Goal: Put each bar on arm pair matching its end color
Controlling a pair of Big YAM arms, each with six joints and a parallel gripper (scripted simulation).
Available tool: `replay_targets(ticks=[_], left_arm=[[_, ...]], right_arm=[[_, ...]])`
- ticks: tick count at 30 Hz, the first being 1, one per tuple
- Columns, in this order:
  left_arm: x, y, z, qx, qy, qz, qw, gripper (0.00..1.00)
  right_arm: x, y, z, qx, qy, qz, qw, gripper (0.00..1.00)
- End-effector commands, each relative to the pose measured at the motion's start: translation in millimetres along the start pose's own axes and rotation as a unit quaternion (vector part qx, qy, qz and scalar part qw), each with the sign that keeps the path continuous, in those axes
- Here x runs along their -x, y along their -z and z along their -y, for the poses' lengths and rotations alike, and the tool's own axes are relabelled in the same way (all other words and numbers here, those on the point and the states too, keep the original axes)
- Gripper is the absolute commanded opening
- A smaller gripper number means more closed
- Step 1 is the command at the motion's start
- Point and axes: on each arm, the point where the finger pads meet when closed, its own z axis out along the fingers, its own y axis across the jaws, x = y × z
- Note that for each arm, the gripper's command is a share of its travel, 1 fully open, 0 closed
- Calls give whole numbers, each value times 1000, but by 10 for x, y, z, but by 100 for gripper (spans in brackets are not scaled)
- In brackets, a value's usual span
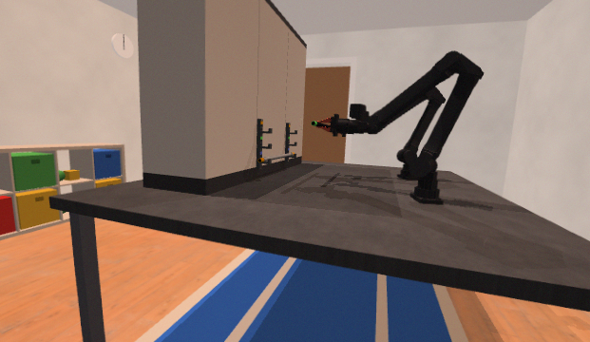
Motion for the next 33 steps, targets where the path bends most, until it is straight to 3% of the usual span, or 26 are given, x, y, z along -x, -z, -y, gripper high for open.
replay_targets(ticks=[1,33], left_arm=[[-78,17,-230,31,18,-13,999,0],[-74,-36,-135,31,18,-13,999,0]], right_arm=[[-64,-2,132,-15,-7,-12,1000,0],[-69,-45,72,-15,-7,-12,1000,0]])
